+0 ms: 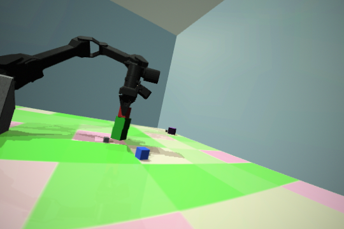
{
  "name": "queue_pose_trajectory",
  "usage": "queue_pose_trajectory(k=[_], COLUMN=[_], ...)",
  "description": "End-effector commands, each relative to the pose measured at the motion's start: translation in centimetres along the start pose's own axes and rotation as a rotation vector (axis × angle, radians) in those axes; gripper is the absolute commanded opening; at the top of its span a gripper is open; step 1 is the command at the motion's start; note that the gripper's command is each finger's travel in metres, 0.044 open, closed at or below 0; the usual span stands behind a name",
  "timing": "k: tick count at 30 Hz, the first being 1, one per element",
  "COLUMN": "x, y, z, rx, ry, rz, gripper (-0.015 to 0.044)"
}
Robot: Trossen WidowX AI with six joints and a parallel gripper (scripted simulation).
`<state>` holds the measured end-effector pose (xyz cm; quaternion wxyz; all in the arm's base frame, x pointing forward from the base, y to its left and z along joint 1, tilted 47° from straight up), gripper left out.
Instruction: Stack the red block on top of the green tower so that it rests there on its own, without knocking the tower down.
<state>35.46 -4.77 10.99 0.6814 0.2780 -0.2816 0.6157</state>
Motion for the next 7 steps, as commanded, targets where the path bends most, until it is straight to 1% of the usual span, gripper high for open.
queue_pose_trajectory(k=[1,7], x=[-0.01,-0.01], y=[0.01,0.01], z=[0.0,0.0], rx=[0.0,0.0], ry=[-0.001,-0.001], rz=[-0.001,-0.001], gripper=[0.044,0.044])
Point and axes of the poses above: the point midway between the two fingers, 35 mm back from their tips, its own z axis back along the fingers, its own x axis across the jaws, y = z × x, the point moved 6 cm from there along z, back along the fingers, and after that the axes turned 15 degrees about z, right-handed, at the moved point
